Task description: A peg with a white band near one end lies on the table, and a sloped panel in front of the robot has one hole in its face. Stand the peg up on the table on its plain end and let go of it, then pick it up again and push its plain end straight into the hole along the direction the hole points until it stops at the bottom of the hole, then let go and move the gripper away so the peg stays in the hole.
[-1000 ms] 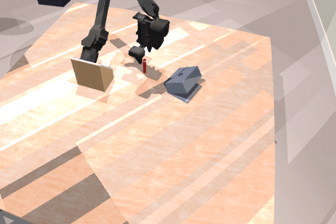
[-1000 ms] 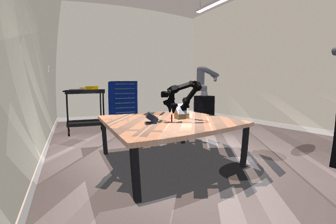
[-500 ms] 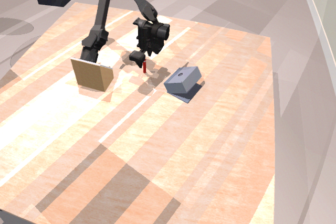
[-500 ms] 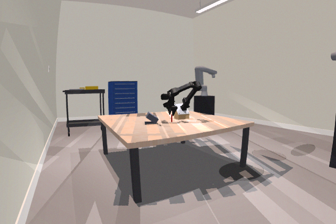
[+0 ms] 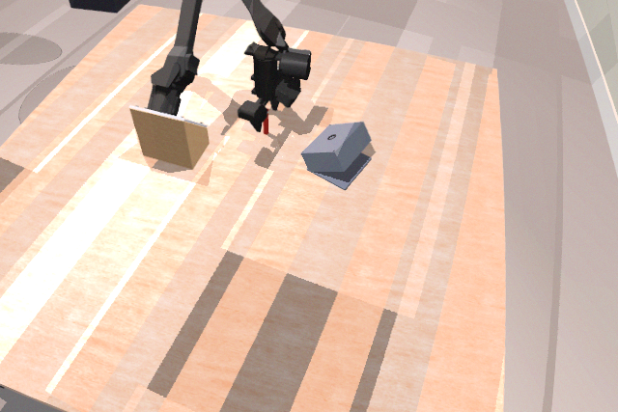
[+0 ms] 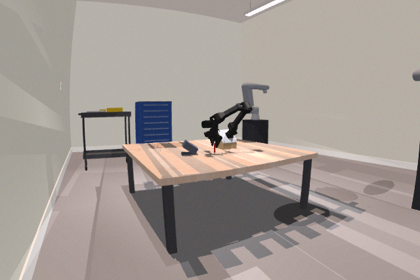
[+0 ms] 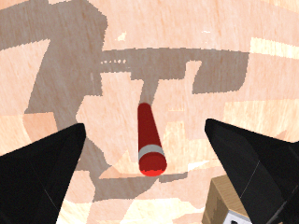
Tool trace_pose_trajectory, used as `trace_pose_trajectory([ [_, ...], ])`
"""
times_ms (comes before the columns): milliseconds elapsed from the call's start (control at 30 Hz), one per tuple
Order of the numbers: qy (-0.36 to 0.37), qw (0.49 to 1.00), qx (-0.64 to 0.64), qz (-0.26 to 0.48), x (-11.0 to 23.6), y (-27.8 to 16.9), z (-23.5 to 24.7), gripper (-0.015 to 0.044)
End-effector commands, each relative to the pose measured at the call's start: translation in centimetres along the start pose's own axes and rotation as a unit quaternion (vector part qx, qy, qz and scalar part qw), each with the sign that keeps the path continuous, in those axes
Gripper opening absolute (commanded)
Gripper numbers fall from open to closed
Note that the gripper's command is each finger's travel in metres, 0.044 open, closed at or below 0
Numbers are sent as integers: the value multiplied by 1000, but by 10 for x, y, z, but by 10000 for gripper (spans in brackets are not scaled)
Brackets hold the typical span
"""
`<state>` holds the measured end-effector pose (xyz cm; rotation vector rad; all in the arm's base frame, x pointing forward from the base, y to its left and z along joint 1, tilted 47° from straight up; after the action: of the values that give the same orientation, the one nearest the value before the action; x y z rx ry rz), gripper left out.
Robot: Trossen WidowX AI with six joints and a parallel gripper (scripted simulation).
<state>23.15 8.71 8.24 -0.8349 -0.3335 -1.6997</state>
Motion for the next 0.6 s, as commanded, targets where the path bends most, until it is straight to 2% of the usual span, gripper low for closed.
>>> trace_pose_trajectory([
  [0,1,1000,-5,4,-6,-3,-1,440],
  [67,1,1000,-5,4,-6,-3,-1,440],
  [567,0,1000,0,1,-3,-1,0,46],
])
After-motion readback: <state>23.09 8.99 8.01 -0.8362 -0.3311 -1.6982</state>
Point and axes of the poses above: the point midway between the two fingers, 35 mm back from their tips, its own x axis back along the fingers, its own z axis across the jaws, y = z × x, the point moved 1 cm from there along x, back along the fingers, and after that the axes turned 11 degrees about -x, right-handed, at the moved point
